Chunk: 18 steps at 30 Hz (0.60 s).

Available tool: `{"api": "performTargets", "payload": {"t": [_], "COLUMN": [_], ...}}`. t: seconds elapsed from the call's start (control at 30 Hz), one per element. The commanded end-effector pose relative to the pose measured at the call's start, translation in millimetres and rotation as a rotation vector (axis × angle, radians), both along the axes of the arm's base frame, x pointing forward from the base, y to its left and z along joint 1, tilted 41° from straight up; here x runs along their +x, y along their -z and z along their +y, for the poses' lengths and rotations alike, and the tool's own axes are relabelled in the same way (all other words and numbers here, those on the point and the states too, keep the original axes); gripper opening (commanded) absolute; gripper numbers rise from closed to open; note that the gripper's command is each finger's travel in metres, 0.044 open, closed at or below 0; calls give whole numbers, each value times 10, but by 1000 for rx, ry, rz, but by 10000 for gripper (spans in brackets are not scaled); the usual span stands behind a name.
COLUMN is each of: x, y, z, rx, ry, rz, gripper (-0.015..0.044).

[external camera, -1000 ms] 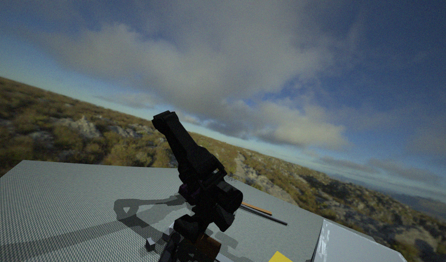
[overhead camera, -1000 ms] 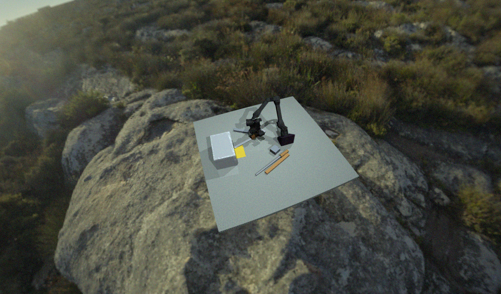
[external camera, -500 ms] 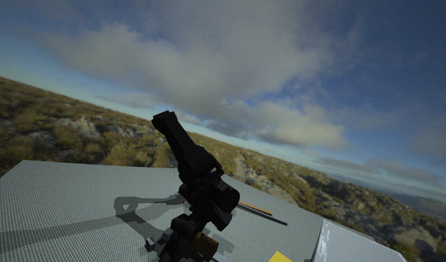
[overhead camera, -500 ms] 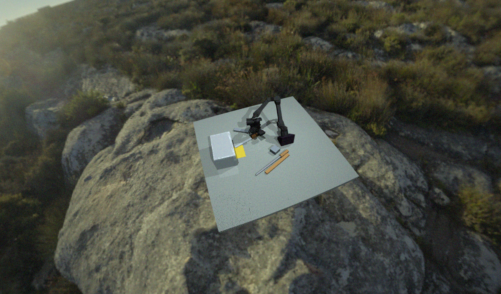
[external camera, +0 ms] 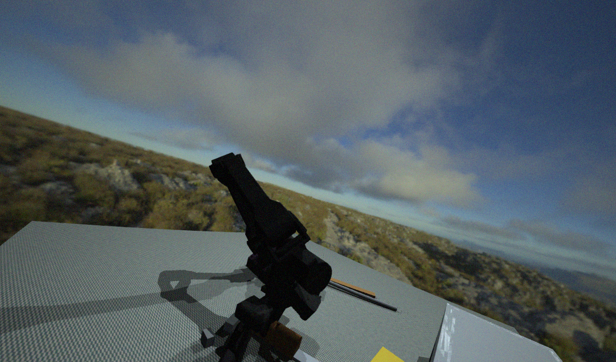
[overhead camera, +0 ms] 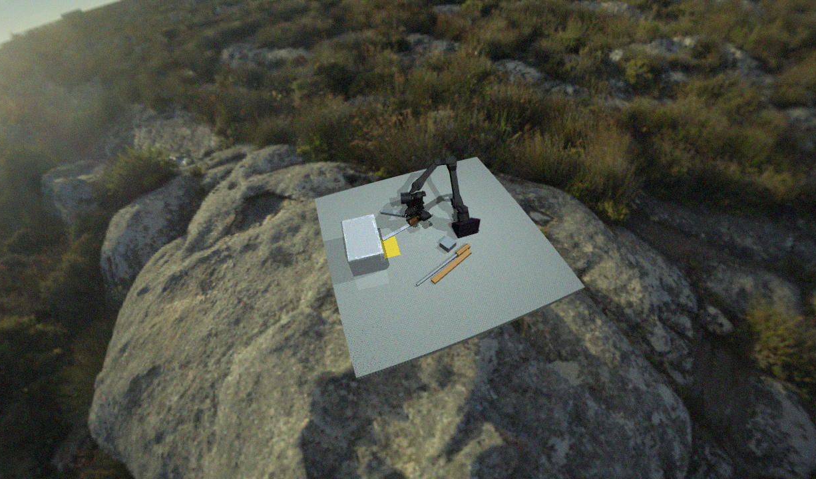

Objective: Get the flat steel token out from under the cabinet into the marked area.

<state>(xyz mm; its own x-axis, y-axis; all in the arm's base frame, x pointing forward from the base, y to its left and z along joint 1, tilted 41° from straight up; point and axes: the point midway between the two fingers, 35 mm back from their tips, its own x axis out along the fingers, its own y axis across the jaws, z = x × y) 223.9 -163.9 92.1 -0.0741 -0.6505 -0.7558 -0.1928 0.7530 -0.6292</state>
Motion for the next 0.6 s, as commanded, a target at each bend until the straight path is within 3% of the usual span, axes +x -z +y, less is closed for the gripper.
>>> {"api": "performTargets", "payload": {"t": [0.0, 0.27, 0.5, 0.57], "x": [74, 158, 111, 111], "y": [3, 33, 36, 36], "z": [15, 40, 29, 29], "rx": [-2, -2, 0, 0], "ry": [-1, -3, -2, -2], "rz": [-6, -4, 0, 0], "gripper": [0, 0, 184, 200]}}
